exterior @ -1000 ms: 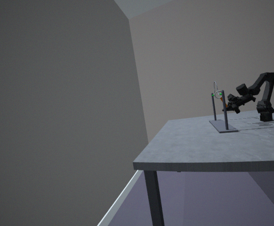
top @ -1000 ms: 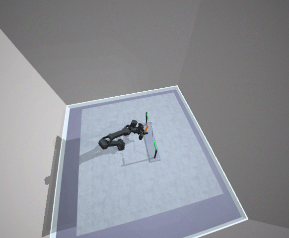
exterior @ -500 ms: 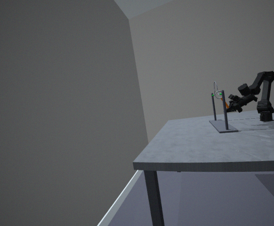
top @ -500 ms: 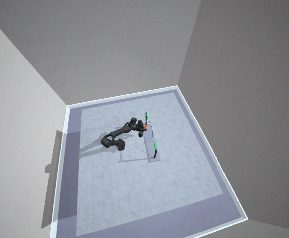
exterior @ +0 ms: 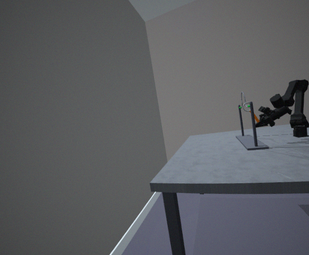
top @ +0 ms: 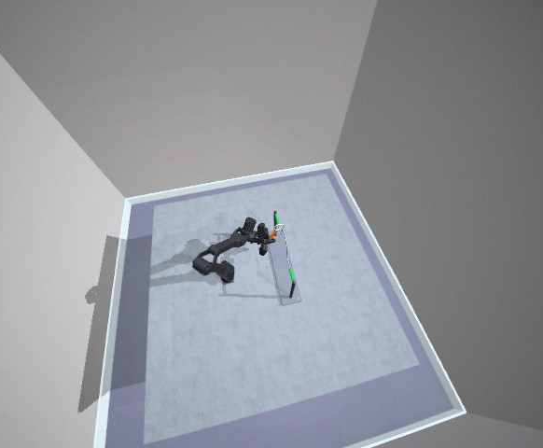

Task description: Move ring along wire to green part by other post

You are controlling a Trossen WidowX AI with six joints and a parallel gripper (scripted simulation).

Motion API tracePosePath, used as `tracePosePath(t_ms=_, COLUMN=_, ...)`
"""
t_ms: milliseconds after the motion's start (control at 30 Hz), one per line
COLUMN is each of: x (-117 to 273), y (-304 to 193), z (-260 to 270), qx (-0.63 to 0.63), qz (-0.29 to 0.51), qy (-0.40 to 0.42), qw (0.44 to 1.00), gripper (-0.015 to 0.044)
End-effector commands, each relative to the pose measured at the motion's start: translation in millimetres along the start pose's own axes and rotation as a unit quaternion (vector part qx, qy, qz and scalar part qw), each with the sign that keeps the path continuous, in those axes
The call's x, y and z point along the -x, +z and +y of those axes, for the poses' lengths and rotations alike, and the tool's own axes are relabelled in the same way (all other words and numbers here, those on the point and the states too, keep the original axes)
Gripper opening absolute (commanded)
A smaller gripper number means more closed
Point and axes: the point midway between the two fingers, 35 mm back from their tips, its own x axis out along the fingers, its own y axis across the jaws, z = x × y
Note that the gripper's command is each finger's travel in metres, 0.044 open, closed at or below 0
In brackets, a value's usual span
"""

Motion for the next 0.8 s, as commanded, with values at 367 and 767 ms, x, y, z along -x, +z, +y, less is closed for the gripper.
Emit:
tracePosePath(t_ms=367, x=2.4, y=2.7, z=16.7, qx=-0.006, qz=-0.004, qy=0.000, qw=1.000, gripper=-0.0150)
tracePosePath(t_ms=767, x=3.8, y=2.8, z=28.7, qx=-0.007, qz=-0.005, qy=-0.002, qw=1.000, gripper=-0.0150)
